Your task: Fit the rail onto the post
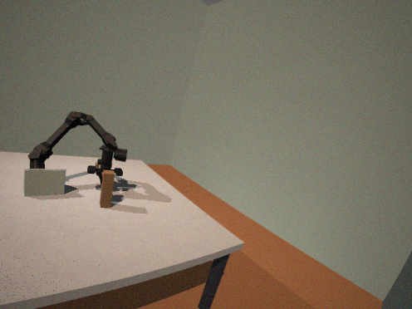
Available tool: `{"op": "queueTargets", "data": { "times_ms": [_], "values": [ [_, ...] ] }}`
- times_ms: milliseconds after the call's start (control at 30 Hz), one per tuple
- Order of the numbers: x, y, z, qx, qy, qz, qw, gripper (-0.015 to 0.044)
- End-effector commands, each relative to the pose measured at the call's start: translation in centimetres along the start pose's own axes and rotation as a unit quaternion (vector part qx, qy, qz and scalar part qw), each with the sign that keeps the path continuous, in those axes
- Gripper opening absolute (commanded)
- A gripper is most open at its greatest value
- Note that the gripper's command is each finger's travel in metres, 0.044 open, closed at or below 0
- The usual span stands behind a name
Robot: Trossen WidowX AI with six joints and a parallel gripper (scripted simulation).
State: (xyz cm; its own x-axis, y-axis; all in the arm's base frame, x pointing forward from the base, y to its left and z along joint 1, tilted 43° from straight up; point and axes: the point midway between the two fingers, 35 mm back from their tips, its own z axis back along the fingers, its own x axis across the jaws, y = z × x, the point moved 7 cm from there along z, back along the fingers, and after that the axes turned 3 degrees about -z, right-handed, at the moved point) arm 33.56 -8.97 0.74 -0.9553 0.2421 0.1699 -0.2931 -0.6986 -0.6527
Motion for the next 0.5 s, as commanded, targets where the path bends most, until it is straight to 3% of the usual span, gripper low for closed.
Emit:
{"op": "queueTargets", "data": {
  "times_ms": [0,467],
  "values": [
    [-0.02,0.22,0.06,0.001,0.001,0.001,1.0,0.0],
    [-0.05,0.65,0.21,0.002,0.001,0.001,1.0,0.0]
  ]
}}
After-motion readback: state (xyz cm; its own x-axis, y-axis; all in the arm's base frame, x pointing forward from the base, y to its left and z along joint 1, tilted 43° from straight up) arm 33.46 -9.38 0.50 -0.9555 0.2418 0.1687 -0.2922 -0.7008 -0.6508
